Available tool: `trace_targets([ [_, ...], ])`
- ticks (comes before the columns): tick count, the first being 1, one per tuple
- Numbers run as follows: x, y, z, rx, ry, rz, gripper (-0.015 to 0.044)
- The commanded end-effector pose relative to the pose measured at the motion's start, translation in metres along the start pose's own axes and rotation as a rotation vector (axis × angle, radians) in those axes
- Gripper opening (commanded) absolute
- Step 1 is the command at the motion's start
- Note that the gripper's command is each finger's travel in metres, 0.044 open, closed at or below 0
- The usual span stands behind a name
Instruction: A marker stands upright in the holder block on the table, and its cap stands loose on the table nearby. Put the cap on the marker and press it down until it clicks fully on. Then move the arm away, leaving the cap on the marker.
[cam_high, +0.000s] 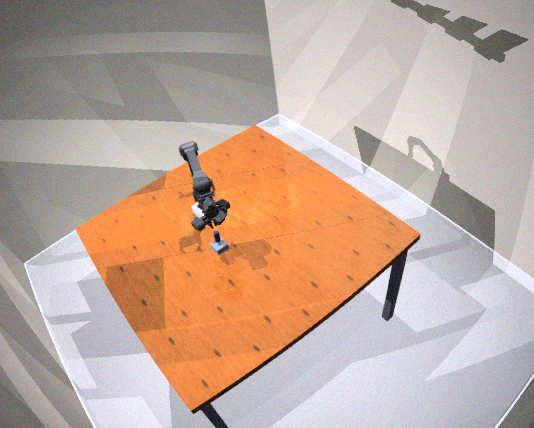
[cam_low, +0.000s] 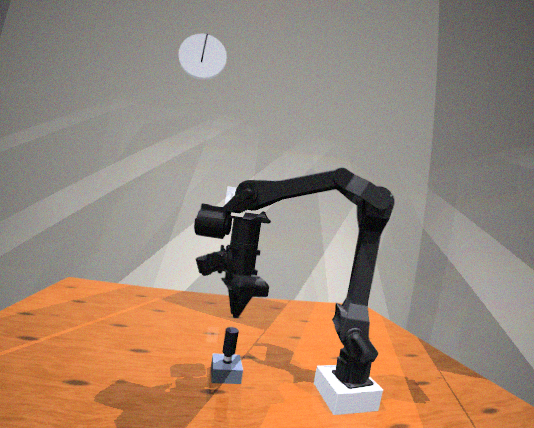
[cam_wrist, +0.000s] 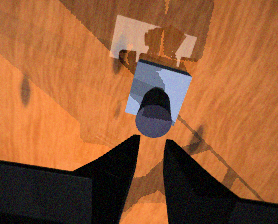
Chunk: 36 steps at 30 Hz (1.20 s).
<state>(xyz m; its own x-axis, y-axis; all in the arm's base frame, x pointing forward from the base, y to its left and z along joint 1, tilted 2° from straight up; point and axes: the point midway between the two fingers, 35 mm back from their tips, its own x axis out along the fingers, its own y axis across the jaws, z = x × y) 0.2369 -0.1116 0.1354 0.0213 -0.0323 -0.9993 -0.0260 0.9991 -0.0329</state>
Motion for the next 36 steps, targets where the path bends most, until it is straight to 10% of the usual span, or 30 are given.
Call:
trace_targets([
  [1, 0.001, 0.000, 0.000, 0.149, -0.006, -0.002, 0.0000],
  [36, 0.037, 0.000, 0.001, 0.149, -0.006, -0.002, 0.0000],
])
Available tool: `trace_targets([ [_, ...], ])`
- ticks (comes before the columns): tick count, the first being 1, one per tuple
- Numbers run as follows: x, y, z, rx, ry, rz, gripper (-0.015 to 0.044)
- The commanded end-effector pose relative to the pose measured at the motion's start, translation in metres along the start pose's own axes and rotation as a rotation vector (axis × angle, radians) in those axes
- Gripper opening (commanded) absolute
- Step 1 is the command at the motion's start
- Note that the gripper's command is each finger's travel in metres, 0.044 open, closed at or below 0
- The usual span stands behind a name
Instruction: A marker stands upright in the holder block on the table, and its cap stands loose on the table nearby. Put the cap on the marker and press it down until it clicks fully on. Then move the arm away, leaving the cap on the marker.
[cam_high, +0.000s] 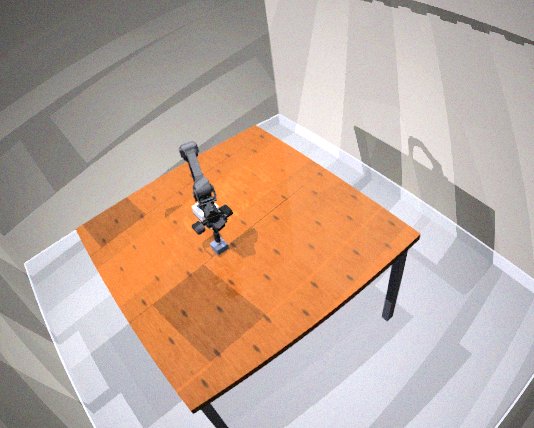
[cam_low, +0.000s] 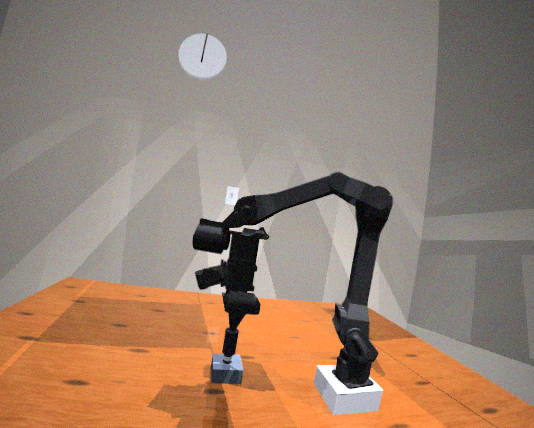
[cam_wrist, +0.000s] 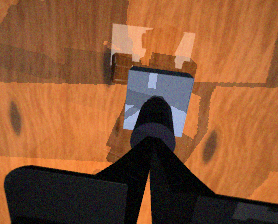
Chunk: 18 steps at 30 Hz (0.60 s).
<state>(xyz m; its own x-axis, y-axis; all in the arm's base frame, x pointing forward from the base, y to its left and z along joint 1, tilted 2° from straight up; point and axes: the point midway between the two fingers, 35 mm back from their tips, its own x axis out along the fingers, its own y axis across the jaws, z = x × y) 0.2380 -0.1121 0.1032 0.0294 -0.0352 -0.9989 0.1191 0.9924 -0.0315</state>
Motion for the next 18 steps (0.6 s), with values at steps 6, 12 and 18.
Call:
trace_targets([
  [6, 0.004, -0.001, 0.002, 0.002, -0.009, -0.006, 0.0000],
  [12, 0.002, -0.001, 0.002, 0.002, -0.009, -0.006, 0.0000],
  [18, -0.066, -0.002, 0.004, 0.002, -0.007, -0.005, 0.0000],
])
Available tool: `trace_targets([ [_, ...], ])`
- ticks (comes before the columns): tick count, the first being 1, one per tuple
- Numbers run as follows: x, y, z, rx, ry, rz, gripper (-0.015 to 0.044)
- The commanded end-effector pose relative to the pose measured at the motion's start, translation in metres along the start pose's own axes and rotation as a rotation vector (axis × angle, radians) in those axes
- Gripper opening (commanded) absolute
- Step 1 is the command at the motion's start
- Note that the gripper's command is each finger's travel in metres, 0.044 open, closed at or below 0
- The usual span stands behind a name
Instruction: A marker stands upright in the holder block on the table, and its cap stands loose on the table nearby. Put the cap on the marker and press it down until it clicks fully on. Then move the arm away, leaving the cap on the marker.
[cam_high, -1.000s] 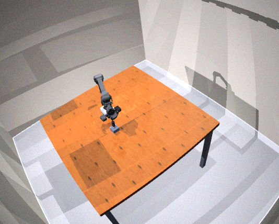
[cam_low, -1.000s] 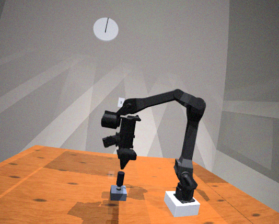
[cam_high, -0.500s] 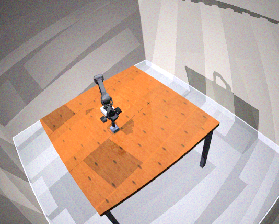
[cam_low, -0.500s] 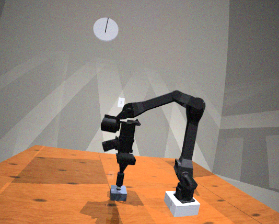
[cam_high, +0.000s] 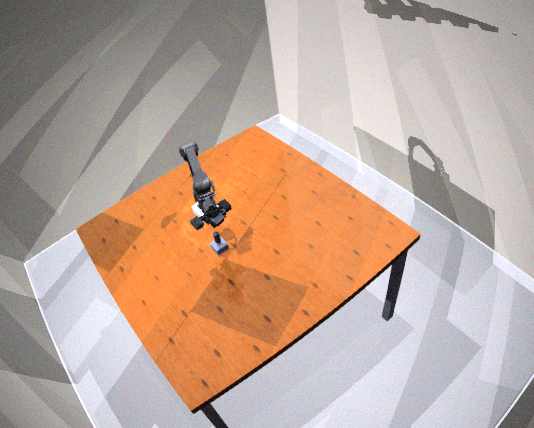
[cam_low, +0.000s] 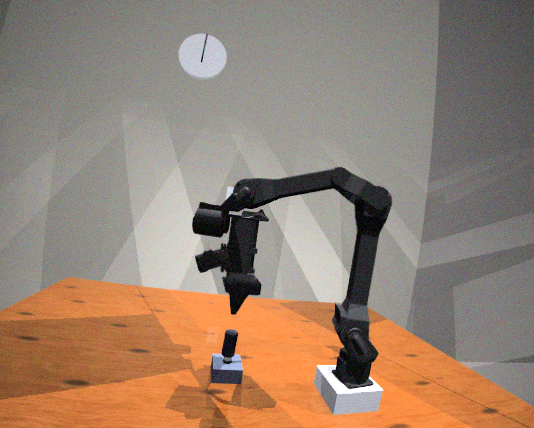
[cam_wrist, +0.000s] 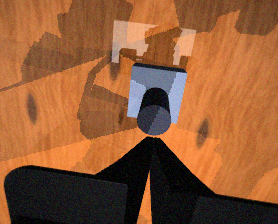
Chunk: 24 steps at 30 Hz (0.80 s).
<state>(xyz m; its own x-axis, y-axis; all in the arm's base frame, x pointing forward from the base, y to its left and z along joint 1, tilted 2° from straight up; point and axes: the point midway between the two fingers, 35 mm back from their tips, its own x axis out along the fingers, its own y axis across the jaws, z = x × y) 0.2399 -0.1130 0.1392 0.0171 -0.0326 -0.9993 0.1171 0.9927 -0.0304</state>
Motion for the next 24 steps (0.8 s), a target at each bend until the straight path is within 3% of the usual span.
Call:
trace_targets([
  [1, -0.0409, 0.0003, -0.0011, 0.004, -0.019, -0.006, 0.0000],
  [5, -0.0492, 0.0007, -0.0026, 0.004, -0.018, -0.006, 0.0000],
  [21, -0.0492, 0.0007, -0.0026, 0.004, -0.018, -0.006, 0.0420],
  [24, -0.0492, 0.0007, -0.0026, 0.004, -0.018, -0.006, 0.0440],
])
